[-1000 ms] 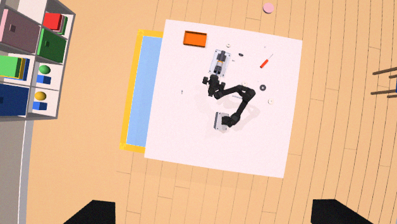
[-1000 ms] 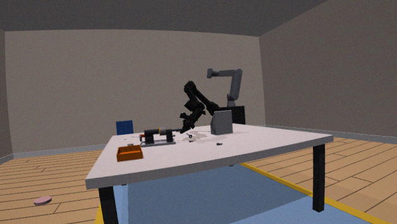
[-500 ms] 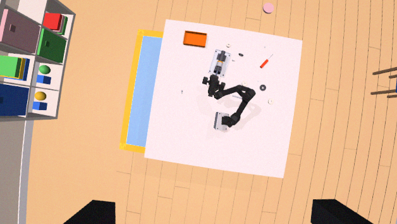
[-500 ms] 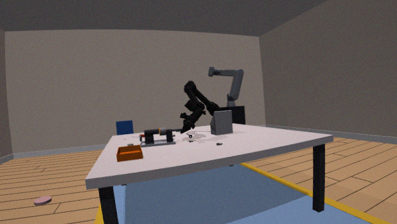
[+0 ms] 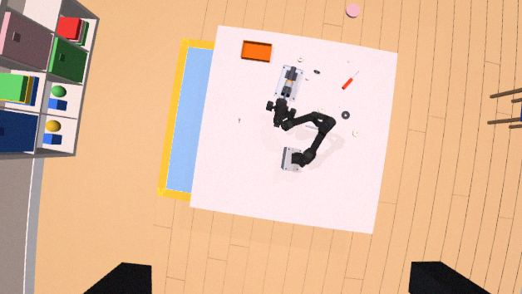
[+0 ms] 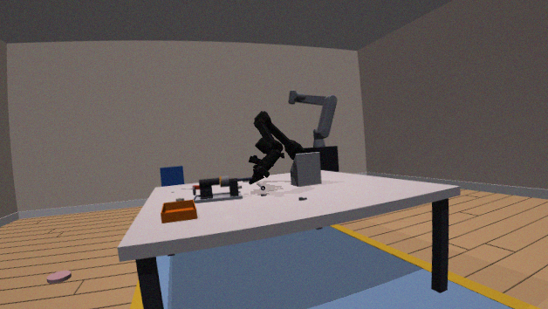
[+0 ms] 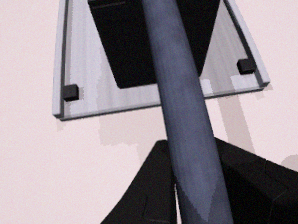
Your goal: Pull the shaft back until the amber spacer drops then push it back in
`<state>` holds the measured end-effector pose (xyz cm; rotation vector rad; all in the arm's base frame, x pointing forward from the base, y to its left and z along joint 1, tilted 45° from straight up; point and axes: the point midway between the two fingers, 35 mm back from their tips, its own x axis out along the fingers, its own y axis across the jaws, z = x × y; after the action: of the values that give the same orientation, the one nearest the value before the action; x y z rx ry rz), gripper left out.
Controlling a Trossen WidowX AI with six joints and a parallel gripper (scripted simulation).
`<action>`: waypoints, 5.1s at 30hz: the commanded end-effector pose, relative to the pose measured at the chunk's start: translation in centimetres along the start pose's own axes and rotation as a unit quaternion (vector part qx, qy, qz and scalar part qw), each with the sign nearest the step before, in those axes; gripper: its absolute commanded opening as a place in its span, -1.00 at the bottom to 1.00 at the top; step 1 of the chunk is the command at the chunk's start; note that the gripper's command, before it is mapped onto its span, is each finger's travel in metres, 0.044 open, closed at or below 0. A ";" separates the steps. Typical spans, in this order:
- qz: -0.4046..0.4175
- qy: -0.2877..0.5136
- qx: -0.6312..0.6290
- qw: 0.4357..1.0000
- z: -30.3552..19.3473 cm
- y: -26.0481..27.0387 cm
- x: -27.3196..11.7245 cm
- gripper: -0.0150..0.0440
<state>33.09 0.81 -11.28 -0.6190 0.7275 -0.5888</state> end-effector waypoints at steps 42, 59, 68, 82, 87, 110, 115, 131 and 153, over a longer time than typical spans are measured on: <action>-0.001 0.001 -0.001 1.000 -0.5 -0.1 -0.4 -0.49; -0.001 0.001 -0.001 1.000 -0.6 -0.1 -0.5 -0.49; 0.000 0.000 0.000 1.000 -0.4 0.0 -0.4 -0.49; -0.001 0.001 -0.001 1.000 -0.3 0.0 -0.4 -0.49; -0.001 0.001 -0.001 1.000 -0.2 0.0 -0.3 -0.49; -0.001 0.001 -0.001 1.000 0.3 0.1 0.2 -0.49; -0.001 0.001 -0.001 1.000 0.4 0.1 0.3 -0.49; -0.002 0.001 -0.001 1.000 0.7 0.1 0.6 -0.49; -0.002 0.000 -0.001 1.000 1.2 0.0 1.0 -0.49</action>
<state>34.17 0.40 -11.15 -0.6277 0.7345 -0.5930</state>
